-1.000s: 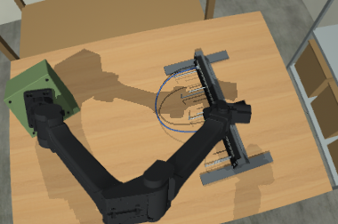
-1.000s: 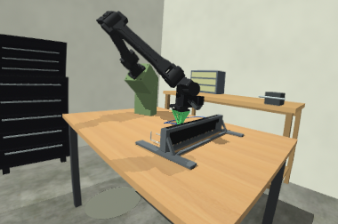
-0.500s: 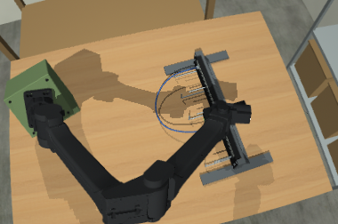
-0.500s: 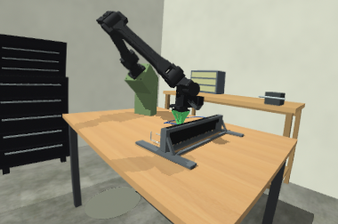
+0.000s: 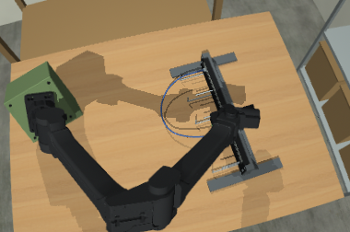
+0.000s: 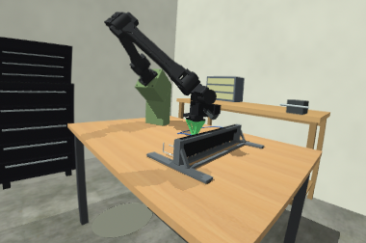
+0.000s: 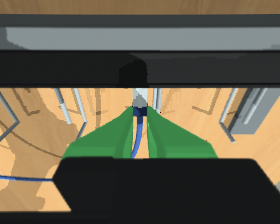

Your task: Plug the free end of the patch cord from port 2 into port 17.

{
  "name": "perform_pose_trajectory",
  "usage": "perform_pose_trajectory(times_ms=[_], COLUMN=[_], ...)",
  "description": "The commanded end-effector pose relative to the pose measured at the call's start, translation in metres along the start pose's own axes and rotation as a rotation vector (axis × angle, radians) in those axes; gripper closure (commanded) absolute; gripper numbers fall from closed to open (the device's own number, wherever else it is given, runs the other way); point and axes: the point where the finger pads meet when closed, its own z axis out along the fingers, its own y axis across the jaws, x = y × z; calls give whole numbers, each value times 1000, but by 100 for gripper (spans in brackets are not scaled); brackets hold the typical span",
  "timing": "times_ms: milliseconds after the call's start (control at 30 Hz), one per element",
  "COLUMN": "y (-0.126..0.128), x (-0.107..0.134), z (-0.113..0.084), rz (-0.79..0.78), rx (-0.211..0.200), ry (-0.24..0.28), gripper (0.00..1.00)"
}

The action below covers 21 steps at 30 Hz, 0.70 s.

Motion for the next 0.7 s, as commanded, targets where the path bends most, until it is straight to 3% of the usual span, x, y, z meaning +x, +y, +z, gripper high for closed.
perform_pose_trajectory(times_ms=[0, 667], y=[-3, -1], x=[-1, -1], z=[10, 12], rz=[18, 14], rx=[4, 3], ry=[8, 10], gripper=[100, 100])
